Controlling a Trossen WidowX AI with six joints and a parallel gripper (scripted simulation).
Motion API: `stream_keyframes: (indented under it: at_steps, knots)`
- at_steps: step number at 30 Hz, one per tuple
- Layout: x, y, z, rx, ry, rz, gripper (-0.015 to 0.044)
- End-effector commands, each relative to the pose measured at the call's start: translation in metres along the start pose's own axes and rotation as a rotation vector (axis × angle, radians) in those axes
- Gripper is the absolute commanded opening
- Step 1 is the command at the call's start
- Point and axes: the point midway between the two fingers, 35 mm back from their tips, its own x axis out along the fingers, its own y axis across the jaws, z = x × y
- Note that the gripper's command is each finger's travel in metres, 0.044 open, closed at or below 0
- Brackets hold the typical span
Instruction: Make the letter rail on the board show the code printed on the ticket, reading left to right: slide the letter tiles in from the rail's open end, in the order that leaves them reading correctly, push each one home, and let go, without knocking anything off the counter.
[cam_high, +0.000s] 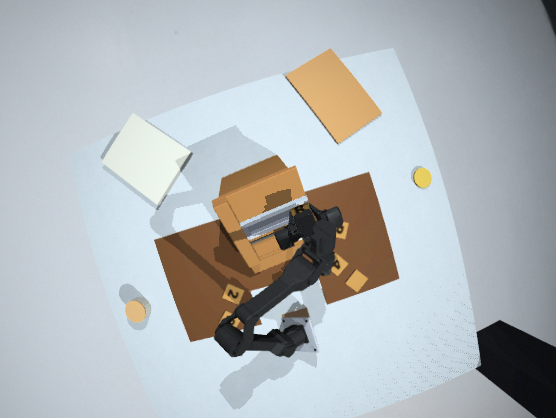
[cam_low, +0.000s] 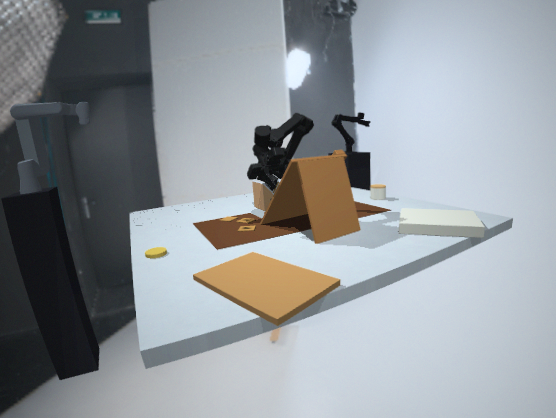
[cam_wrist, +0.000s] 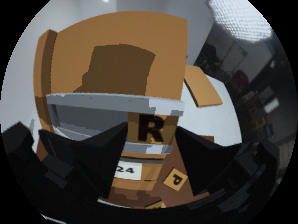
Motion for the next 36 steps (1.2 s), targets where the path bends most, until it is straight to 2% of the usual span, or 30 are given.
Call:
stream_keyframes:
  at_steps: [1, 36]
  knots:
    - [-0.001, 0.004, 0.001, -0.001, -0.002, -0.003, 0.0000]
    - [-0.001, 0.025, 0.001, 0.000, -0.002, -0.003, 0.0000]
